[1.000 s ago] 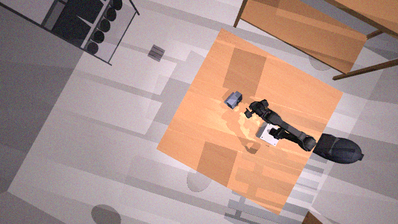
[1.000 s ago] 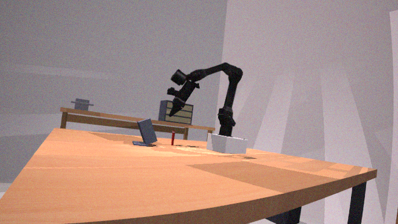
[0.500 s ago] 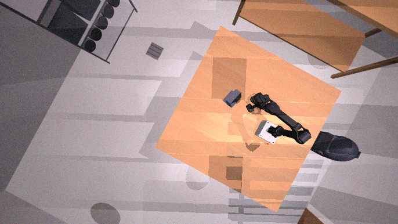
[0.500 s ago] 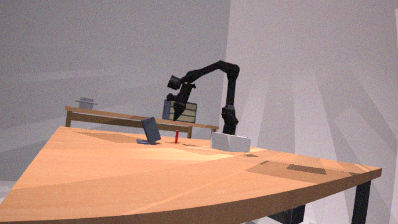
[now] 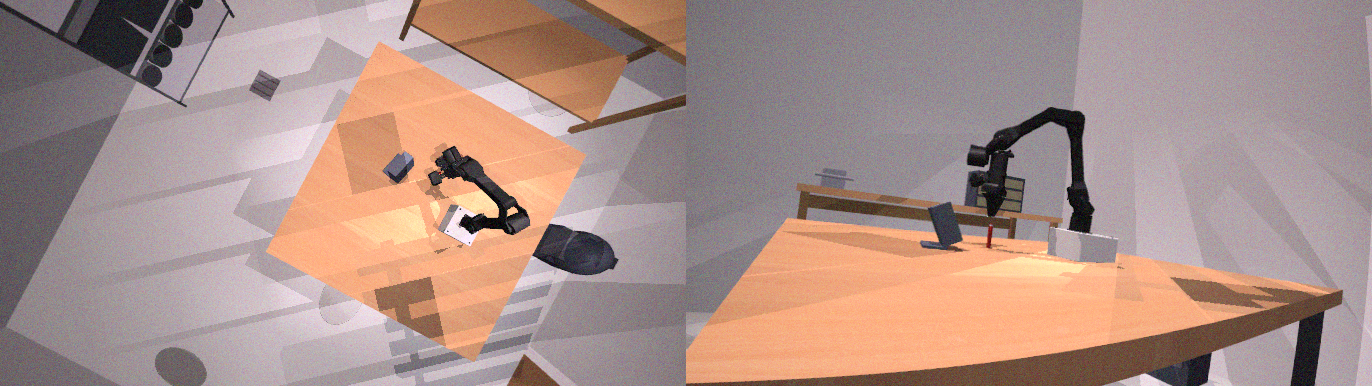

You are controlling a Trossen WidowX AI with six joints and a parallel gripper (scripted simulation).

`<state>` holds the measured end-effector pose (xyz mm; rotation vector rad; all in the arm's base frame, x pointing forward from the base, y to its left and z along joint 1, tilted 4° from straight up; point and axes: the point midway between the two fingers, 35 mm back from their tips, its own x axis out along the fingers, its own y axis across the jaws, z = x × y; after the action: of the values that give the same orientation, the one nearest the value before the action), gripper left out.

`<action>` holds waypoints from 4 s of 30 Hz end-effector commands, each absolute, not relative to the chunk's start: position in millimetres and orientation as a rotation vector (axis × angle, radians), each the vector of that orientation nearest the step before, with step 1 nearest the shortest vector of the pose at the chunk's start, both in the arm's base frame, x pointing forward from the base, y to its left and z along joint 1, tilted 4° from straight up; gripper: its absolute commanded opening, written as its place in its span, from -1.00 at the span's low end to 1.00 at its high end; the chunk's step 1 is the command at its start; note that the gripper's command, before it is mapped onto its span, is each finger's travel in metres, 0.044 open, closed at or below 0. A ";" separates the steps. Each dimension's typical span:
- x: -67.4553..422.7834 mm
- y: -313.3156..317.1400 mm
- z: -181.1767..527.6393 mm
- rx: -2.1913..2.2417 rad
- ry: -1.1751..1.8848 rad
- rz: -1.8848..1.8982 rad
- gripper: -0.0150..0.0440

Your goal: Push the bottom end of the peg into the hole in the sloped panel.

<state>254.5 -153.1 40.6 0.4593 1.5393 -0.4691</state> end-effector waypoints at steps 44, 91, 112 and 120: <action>250.2 -153.0 -20.4 0.479 1.556 -0.462 0.91; 255.2 -156.9 58.8 0.479 1.549 -0.460 -0.49; 262.3 -146.7 54.4 0.459 1.450 -0.487 -0.49; 264.8 -142.5 52.9 0.453 1.410 -0.495 -0.49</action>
<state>264.0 -143.8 53.2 0.4559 1.4280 -0.4871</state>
